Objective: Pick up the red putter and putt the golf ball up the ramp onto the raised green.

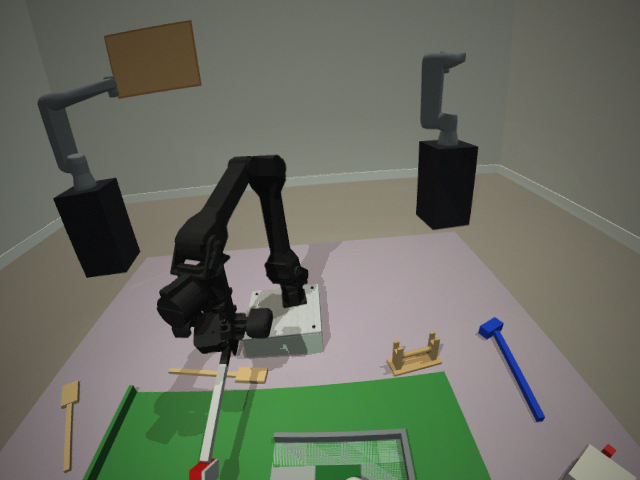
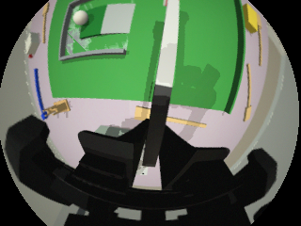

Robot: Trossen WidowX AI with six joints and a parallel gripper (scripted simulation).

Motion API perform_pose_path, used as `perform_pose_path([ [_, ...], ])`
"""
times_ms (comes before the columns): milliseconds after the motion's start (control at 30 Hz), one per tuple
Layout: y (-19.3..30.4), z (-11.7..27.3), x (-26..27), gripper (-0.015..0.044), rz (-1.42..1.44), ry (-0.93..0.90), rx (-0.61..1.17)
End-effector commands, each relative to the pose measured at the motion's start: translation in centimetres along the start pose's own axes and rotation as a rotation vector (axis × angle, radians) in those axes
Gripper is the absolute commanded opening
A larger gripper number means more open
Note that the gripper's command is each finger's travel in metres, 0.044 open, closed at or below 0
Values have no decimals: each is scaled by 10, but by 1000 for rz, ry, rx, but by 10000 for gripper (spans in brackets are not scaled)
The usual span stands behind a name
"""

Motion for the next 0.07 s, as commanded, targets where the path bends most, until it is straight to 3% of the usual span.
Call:
perform_pose_path([
  [0, -1, 0, 0, 0, 0, 2, -4],
  [33, -1, 0, 0, 0, 0, 2, -4],
])
Point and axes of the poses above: the point midway between the two fingers, 35 mm back from their tips, its own z axis back along the fingers, its own x axis across the jaws, y = z × x, the point moved 3 cm from there along z, back along the fingers, and after that the axes turned 12 degrees about z, right-handed, at the moved point
